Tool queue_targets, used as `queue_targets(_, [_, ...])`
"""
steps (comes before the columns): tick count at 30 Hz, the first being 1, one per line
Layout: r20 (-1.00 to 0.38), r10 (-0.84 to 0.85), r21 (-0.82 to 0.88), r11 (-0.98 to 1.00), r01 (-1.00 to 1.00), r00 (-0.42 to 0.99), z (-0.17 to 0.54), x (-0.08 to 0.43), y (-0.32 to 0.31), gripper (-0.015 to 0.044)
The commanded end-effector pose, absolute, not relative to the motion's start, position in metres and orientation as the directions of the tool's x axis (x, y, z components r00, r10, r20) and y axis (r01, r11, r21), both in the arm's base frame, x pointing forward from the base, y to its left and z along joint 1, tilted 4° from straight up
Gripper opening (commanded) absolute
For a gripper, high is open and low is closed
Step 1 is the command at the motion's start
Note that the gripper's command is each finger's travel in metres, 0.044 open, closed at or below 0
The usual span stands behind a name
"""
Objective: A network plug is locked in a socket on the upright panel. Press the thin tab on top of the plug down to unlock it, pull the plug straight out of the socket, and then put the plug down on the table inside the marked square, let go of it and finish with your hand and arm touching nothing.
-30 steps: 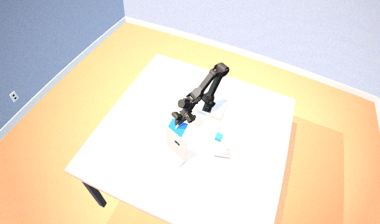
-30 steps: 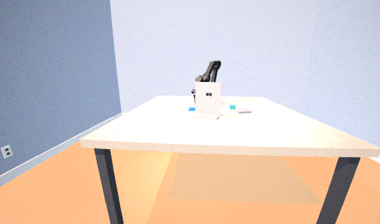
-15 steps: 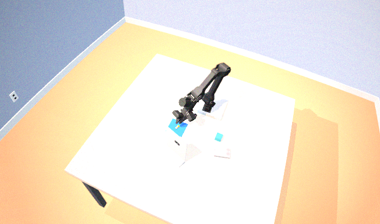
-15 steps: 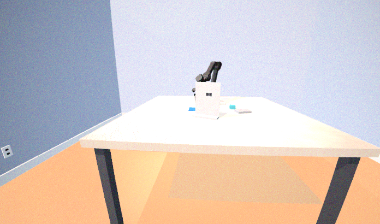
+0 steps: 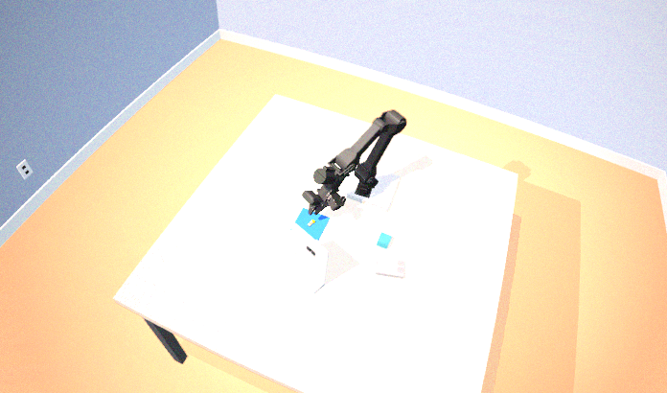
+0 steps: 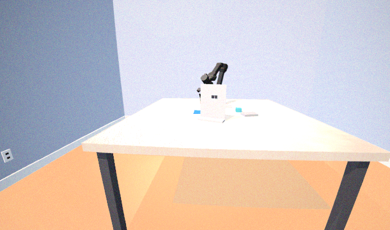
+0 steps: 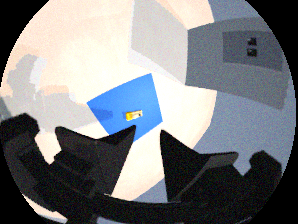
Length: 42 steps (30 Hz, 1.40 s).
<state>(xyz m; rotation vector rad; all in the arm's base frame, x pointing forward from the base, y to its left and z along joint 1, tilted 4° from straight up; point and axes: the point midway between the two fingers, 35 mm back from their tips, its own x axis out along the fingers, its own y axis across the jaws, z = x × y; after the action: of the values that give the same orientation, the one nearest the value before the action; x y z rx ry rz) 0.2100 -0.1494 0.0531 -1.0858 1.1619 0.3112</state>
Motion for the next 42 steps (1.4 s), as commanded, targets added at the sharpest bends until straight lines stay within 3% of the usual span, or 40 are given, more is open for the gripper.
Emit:
queue_targets(1, [-0.848, -0.316, -0.53, 0.489, -0.693, 0.425, 0.06, 0.211, -0.151, 0.0156])
queue_targets(42, [-0.852, -0.311, -0.524, 0.487, -0.699, 0.422, 0.115, 0.209, -0.147, 0.0156])
